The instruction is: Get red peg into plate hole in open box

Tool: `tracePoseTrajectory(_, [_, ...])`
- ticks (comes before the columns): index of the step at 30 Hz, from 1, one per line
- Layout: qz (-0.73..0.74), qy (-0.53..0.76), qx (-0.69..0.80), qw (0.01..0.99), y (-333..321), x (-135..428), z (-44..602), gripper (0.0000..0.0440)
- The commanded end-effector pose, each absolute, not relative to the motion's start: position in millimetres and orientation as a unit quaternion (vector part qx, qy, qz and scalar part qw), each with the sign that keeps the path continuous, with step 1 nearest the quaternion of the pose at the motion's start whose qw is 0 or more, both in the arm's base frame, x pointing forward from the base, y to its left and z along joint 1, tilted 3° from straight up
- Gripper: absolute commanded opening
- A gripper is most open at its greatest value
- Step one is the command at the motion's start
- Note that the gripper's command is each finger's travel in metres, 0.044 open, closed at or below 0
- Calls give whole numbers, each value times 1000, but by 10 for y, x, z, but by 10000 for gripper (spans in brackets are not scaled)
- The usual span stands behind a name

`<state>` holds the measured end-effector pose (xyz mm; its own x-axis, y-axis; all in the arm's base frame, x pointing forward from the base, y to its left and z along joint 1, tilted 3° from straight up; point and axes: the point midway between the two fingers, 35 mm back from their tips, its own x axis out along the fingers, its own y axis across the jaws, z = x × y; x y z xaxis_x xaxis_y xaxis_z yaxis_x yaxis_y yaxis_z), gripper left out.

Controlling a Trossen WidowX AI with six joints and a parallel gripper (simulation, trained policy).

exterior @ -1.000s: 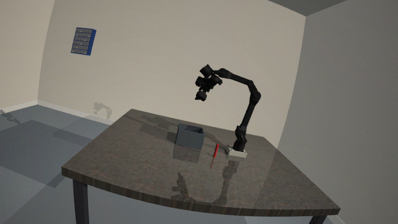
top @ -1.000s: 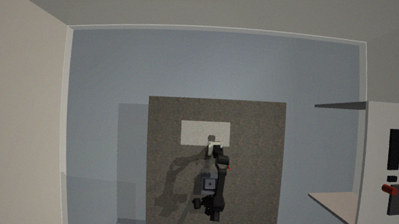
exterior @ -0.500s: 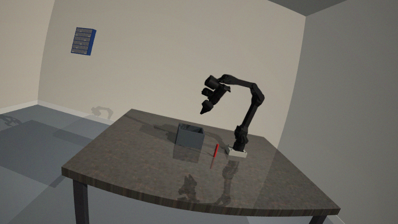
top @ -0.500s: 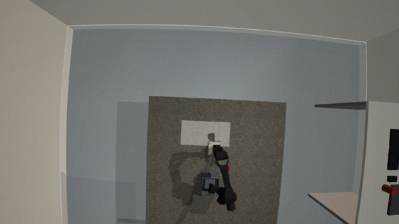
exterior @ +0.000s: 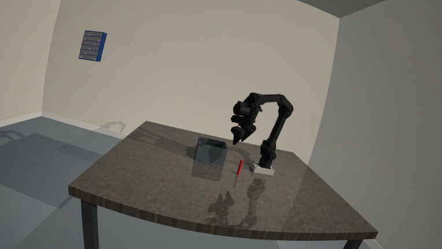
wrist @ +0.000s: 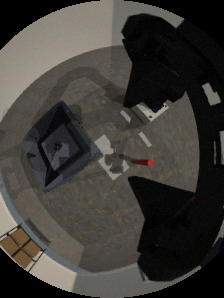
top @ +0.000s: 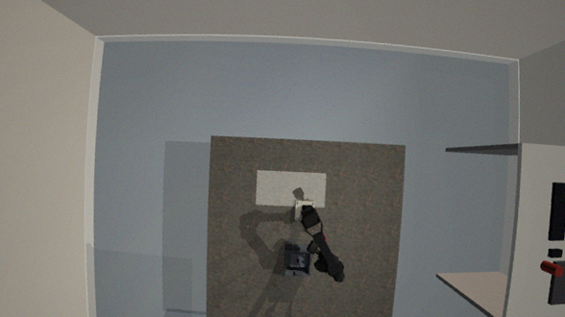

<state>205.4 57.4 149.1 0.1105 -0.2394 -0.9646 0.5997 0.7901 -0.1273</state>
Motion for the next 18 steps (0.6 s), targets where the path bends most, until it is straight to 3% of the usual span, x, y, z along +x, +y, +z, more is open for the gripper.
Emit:
tracePoseTrajectory(1, [-308,614,176,705,680,1935,1309,440])
tracePoseTrajectory(18, [-342,601,283,665,984,1868,465,440])
